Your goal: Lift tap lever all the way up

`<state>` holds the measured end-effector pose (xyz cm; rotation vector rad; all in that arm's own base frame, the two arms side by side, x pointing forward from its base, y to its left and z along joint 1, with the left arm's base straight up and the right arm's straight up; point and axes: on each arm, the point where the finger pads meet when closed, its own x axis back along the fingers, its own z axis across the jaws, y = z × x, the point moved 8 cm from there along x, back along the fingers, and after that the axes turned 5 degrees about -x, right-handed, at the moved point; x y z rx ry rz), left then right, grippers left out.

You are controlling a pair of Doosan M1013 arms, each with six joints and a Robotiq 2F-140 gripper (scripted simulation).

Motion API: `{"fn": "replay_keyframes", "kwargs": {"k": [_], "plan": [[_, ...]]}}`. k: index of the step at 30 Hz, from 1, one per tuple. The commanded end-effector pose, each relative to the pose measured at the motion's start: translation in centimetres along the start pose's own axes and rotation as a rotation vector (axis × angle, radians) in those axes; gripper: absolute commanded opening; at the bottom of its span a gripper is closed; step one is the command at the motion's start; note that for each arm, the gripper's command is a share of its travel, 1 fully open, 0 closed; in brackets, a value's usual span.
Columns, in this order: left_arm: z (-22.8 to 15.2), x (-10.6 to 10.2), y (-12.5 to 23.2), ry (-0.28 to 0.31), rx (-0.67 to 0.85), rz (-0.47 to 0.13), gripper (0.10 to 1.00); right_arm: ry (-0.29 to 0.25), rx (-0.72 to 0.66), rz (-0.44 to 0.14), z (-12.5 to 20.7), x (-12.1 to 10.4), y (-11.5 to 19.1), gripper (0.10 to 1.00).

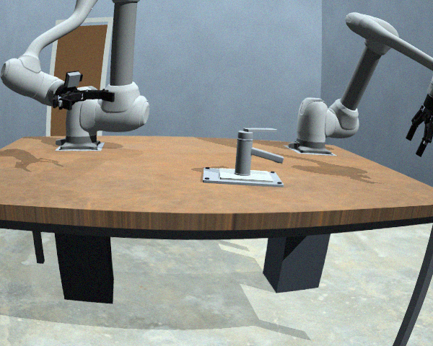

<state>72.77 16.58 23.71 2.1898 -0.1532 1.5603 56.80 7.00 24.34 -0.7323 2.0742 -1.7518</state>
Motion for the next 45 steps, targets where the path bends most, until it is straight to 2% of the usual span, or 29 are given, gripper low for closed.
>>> {"fn": "replay_keyframes", "kwargs": {"k": [1,2,12,16,18,19,24,33,35,36,45], "plan": [[-3.6,-0.4,-2.8,0.004,0.015,-0.029,1.0,0.0,0.001,0.001,0.0,0.0,-0.1,1.0],[-6.8,-0.9,-5.0,0.006,0.022,-0.043,1.0,0.0,0.001,0.001,0.0,0.0,-0.1,1.0],[-17.9,-3.3,-10.6,0.024,0.054,-0.112,1.0,0.0,0.001,0.001,0.0,0.0,-0.1,1.0],[-22.8,-4.6,-12.1,0.039,0.072,-0.154,1.0,0.0,0.001,0.001,0.0,0.0,-0.1,1.0],[-22.8,-4.6,-12.1,0.039,0.072,-0.154,1.0,0.0,0.001,0.001,0.0,0.0,-0.1,1.0],[-26.3,-5.6,-13.2,0.046,0.077,-0.168,1.0,0.0,0.001,0.001,0.0,0.0,-0.1,1.0],[-32.0,-7.4,-14.1,0.066,0.093,-0.209,1.0,0.0,0.001,0.001,0.0,0.0,-0.1,1.0],[-43.0,-11.4,-14.3,0.117,0.121,-0.285,1.0,0.0,0.001,0.001,0.0,0.0,-0.1,1.0],[-43.0,-11.4,-14.3,0.117,0.121,-0.285,1.0,0.0,0.001,0.001,0.0,0.0,-0.1,1.0],[-46.5,-12.7,-14.0,0.127,0.125,-0.297,1.0,0.0,0.001,0.001,0.0,0.0,-0.1,1.0],[-56.2,-17.3,-11.0,0.209,0.154,-0.38,1.0,0.0,0.001,0.001,0.0,0.0,-0.1,1.0]]}}
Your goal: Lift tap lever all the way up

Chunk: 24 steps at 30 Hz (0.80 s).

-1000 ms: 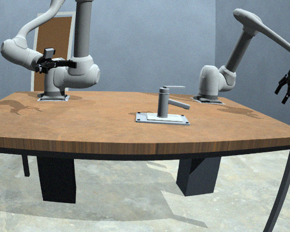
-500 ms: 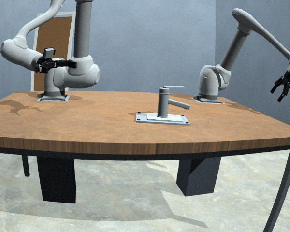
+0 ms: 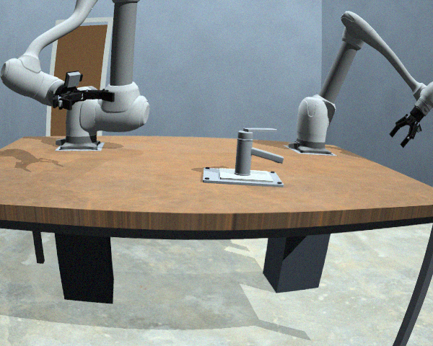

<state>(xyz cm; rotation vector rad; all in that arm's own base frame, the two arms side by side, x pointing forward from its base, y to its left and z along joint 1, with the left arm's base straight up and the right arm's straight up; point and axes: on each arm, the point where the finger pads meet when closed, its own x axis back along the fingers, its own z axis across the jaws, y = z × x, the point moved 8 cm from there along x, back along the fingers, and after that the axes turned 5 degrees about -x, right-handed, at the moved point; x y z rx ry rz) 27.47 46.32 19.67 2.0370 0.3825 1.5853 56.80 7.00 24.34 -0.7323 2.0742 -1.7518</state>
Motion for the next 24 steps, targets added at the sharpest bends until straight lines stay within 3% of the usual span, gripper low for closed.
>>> {"fn": "replay_keyframes", "kwargs": {"k": [1,5,7,8,13,22,24], "plan": [[-7.1,-2.0,0.1,0.046,0.009,-0.044,1.0,0.0,0.001,0.001,0.0,0.0,-0.1,1.0],[-11.7,-4.0,0.9,0.087,0.016,-0.078,1.0,0.0,0.001,0.001,0.0,0.0,-0.1,1.0],[-11.7,-4.0,0.9,0.087,0.016,-0.078,1.0,0.0,0.001,0.001,0.0,0.0,-0.1,1.0],[-14.8,-5.3,1.5,0.097,0.017,-0.086,1.0,0.0,0.001,0.001,0.0,0.0,-0.1,1.0],[-18.8,-7.7,3.1,0.145,0.023,-0.119,1.0,0.0,0.001,0.001,0.0,0.0,-0.1,1.0],[-23.6,-11.1,5.9,0.216,0.029,-0.16,1.0,0.0,0.001,0.001,0.0,0.0,-0.1,1.0],[-23.6,-11.1,5.9,0.216,0.029,-0.16,1.0,0.0,0.001,0.001,0.0,0.0,-0.1,1.0]]}}
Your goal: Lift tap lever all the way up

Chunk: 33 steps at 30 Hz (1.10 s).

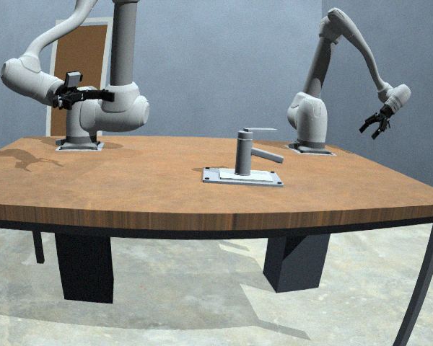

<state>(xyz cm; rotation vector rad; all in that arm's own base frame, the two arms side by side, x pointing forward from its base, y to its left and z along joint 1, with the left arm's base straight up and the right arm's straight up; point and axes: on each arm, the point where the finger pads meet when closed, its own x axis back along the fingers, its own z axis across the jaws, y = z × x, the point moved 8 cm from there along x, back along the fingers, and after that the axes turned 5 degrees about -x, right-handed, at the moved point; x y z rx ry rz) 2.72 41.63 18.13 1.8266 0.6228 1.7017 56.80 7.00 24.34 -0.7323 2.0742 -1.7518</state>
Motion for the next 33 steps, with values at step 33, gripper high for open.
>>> {"fn": "replay_keyframes", "kwargs": {"k": [33], "plan": [[-5.7,-3.4,2.9,0.086,0.002,-0.041,1.0,-0.004,0.004,0.0,-0.1,-0.1,-0.1,1.0]]}}
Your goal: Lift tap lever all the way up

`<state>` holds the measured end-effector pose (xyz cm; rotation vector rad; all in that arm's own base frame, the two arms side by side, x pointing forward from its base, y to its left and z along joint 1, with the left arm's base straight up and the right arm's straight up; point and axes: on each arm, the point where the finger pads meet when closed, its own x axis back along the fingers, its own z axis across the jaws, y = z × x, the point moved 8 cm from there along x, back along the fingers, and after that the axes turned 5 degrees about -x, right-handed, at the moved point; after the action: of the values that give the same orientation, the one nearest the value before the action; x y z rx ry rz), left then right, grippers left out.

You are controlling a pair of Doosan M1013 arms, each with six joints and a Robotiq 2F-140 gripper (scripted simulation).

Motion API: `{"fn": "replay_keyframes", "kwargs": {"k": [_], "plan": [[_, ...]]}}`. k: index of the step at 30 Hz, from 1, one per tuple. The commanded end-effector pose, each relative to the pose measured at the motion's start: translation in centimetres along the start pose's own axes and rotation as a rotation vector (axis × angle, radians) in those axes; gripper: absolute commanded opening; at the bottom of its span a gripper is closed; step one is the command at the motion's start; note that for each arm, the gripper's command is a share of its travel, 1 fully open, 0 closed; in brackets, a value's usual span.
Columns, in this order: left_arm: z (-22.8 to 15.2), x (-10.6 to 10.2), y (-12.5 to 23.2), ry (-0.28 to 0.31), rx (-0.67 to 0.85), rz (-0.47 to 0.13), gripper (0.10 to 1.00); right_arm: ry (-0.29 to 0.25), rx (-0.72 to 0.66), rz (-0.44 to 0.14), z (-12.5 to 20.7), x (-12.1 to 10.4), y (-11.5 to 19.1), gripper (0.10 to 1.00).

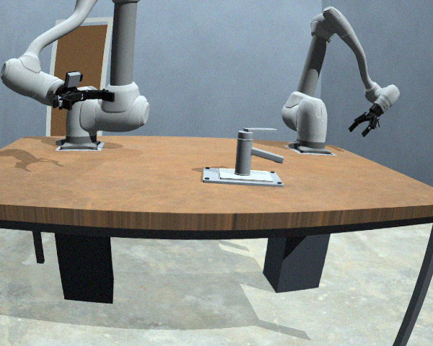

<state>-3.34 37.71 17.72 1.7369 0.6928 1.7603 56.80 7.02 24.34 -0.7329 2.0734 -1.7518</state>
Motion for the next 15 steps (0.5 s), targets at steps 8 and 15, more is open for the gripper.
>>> {"fn": "replay_keyframes", "kwargs": {"k": [8,15], "plan": [[0.0,0.0,0.0,0.0,0.0,0.001,1.0,-0.167,0.176,-0.028,-3.5,-3.7,-0.6,1.0],[0.0,0.0,0.0,0.0,0.0,0.001,1.0,-0.335,0.353,-0.041,-7.1,-6.8,-0.8,1.0]]}}
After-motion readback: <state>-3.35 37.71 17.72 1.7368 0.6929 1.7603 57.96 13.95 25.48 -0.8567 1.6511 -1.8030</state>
